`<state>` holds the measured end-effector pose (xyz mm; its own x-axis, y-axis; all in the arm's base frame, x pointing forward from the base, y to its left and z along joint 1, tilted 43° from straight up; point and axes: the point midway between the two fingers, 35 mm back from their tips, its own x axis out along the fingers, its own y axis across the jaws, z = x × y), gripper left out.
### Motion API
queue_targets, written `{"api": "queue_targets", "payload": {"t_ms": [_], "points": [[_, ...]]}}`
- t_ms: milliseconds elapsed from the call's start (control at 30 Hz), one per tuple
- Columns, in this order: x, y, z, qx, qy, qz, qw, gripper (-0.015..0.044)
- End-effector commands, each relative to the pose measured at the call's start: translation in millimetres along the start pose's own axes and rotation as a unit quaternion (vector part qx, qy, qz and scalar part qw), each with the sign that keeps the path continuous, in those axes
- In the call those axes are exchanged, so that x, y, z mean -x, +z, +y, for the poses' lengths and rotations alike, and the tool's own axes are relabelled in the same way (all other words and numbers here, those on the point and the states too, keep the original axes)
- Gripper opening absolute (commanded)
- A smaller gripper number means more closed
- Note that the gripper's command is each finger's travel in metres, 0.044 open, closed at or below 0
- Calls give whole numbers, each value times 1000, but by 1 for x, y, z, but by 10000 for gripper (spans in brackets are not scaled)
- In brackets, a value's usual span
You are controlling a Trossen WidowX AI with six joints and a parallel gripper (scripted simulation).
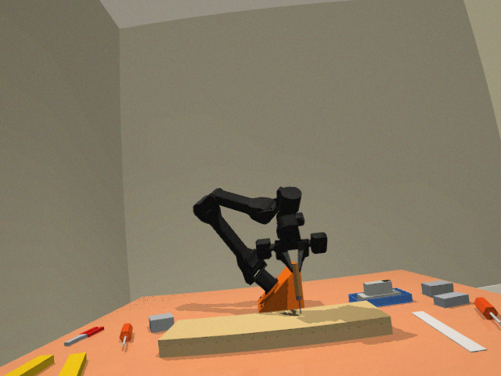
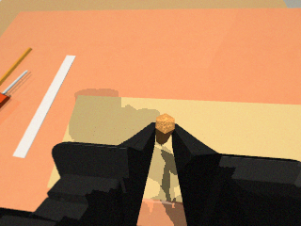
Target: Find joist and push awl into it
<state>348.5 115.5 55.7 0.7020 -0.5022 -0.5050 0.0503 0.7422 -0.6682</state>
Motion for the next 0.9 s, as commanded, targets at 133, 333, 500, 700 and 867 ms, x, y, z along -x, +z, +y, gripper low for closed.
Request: {"api": "queue_targets", "payload": {"t_ms": [133,333,500,700,867], "points": [[-9,-11,1,3,2,1,1000,0],[-14,-16,0,3,1,0,1000,0],[-14,-16,0,3,1,0,1000,0],[-14,-16,0,3,1,0,1000,0],[-14,-16,0,3,1,0,1000,0]]}}
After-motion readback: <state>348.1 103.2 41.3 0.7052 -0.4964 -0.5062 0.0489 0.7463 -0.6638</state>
